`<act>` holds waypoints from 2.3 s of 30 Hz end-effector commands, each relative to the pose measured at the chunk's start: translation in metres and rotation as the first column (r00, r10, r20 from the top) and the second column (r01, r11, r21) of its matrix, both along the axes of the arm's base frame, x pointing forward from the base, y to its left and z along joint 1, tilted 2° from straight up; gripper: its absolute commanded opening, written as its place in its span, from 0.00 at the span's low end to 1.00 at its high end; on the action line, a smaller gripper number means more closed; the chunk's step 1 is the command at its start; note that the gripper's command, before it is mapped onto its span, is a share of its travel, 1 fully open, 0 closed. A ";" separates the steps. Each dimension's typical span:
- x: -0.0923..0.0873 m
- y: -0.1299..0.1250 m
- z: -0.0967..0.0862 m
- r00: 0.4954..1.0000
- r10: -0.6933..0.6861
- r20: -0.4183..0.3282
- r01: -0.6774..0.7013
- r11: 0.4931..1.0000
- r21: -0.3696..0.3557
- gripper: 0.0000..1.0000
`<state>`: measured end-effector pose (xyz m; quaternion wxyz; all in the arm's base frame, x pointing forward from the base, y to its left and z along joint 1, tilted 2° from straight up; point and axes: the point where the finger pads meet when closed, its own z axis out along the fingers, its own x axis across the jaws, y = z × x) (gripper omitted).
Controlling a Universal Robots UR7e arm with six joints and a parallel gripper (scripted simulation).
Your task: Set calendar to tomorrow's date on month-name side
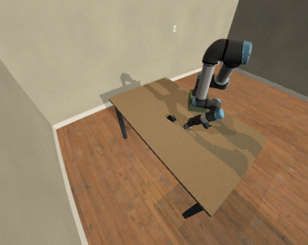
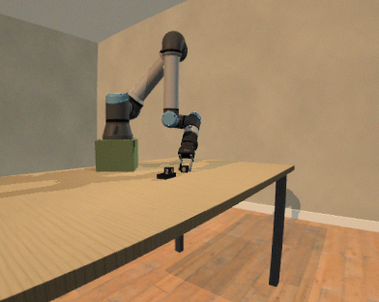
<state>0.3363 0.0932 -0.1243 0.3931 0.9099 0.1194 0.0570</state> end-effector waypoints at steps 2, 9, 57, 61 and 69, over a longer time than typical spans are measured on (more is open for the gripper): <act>0.000 0.000 0.000 1.000 0.000 0.001 0.000 1.000 0.000 0.87; 0.000 0.000 0.000 1.000 0.000 0.001 0.000 1.000 0.000 0.57; 0.000 0.001 0.033 1.000 0.000 0.001 0.000 1.000 0.000 0.57; -0.001 0.001 0.049 1.000 0.000 0.001 0.000 1.000 0.000 0.57; -0.001 0.002 0.068 1.000 0.000 0.001 0.000 1.000 0.000 0.57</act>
